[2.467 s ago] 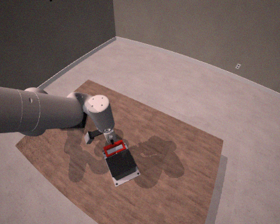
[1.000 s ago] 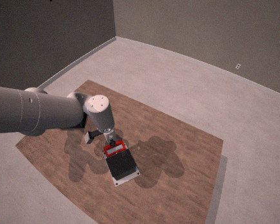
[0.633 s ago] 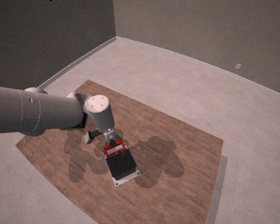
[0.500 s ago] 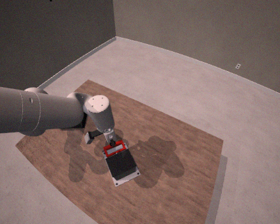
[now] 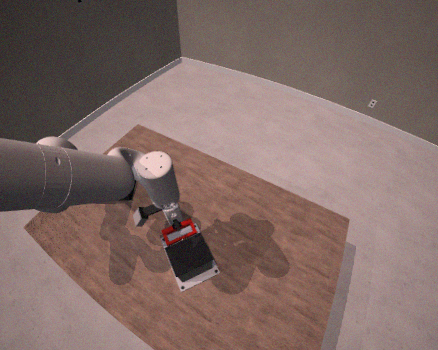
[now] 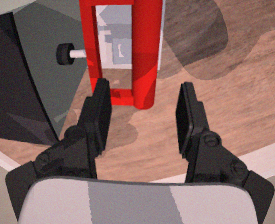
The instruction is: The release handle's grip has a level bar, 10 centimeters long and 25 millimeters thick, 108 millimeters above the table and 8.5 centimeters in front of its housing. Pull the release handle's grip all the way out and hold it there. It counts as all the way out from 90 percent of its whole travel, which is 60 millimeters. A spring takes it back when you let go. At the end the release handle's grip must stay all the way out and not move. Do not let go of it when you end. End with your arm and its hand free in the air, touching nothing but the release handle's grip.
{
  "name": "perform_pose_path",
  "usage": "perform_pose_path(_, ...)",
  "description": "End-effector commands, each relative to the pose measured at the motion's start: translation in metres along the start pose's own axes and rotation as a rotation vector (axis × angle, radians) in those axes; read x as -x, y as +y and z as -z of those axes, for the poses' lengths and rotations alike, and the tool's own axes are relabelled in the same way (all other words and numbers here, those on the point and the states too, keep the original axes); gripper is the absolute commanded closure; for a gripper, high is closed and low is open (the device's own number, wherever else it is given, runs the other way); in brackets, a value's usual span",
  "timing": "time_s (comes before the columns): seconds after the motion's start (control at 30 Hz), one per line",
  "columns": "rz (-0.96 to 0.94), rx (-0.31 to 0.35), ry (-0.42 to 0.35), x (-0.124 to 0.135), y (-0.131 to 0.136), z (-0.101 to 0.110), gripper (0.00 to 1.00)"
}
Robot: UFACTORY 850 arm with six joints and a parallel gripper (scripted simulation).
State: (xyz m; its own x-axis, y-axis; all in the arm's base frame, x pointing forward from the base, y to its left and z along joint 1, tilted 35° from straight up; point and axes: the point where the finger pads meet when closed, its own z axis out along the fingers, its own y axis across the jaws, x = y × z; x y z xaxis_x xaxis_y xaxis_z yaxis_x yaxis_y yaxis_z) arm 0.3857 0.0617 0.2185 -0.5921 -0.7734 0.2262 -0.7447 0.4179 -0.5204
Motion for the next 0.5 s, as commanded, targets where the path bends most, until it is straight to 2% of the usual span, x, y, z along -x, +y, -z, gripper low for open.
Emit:
perform_pose_path(0.0, -0.001, -0.001, -0.001, 0.001, -0.001, -0.004, 0.46)
perform_pose_path(0.47, -0.001, -0.001, -0.001, 0.000, 0.000, -0.023, 0.46)
